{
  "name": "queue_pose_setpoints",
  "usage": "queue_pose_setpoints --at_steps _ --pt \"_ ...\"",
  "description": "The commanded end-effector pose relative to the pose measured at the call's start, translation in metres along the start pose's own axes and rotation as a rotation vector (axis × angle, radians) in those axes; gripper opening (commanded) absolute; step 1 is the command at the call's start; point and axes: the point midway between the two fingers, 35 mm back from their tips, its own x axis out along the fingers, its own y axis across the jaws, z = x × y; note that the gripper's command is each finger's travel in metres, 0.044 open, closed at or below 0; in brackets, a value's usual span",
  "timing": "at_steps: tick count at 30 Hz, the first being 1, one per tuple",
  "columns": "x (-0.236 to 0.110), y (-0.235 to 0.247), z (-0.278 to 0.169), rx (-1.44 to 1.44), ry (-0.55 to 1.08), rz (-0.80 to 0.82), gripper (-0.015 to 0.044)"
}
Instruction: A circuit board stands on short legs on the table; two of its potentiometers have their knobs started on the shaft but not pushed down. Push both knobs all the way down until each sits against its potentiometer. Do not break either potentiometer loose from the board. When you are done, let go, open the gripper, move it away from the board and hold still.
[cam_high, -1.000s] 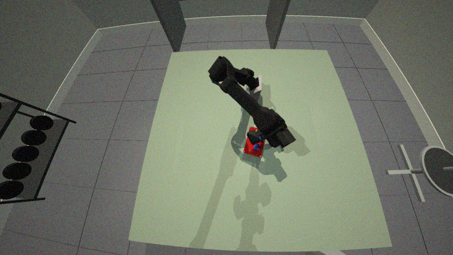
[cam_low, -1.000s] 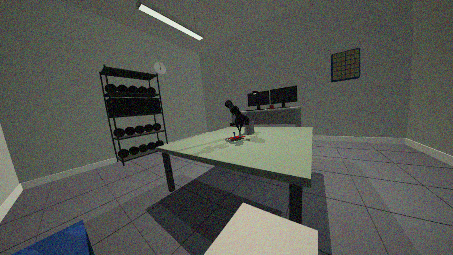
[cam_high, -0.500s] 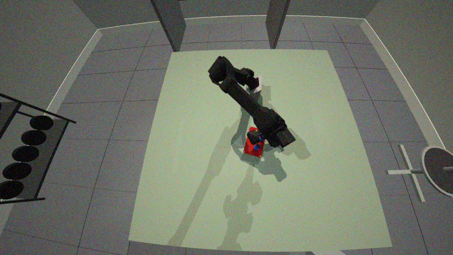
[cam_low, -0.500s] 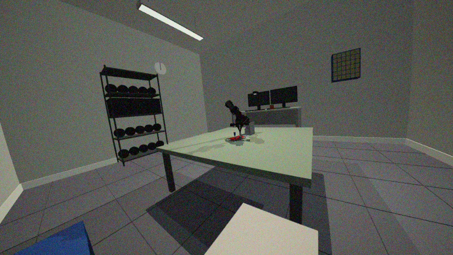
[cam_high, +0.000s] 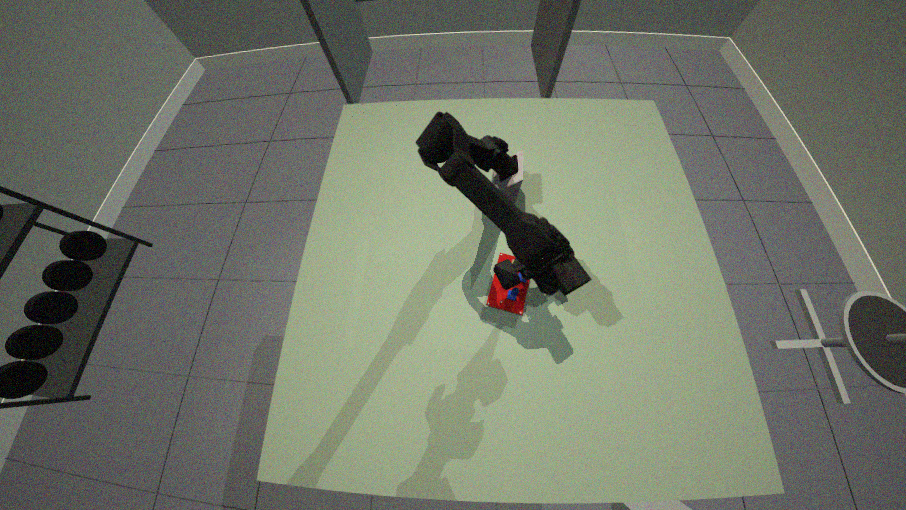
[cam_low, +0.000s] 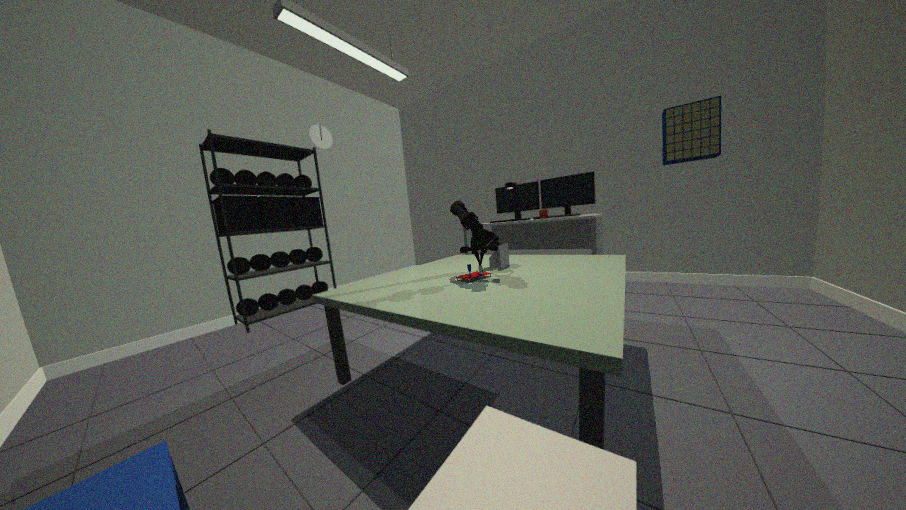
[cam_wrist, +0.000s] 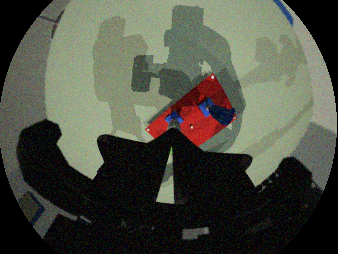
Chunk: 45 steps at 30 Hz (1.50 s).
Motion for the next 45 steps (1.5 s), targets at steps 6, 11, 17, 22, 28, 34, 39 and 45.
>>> queue_pose_setpoints --at_steps 6,11,17,22,28,34,39,45 --pt "0.011 -0.0026 0.0002 0.012 0.012 0.001 0.0" --pt "0.0113 -0.0026 0.0002 0.012 0.012 0.001 0.0" --pt "0.0113 -0.0026 0.0002 0.012 0.012 0.001 0.0" --pt "0.0134 -0.0026 0.0002 0.012 0.012 0.0 0.0" --pt "0.0134 -0.0026 0.0002 0.012 0.012 0.0 0.0" --pt "0.014 -0.0026 0.0001 0.012 0.012 0.0 0.0" --pt "0.0154 -0.0026 0.0001 0.012 0.012 0.0 0.0" --pt "0.0154 -0.0026 0.0001 0.012 0.012 0.0 0.0"
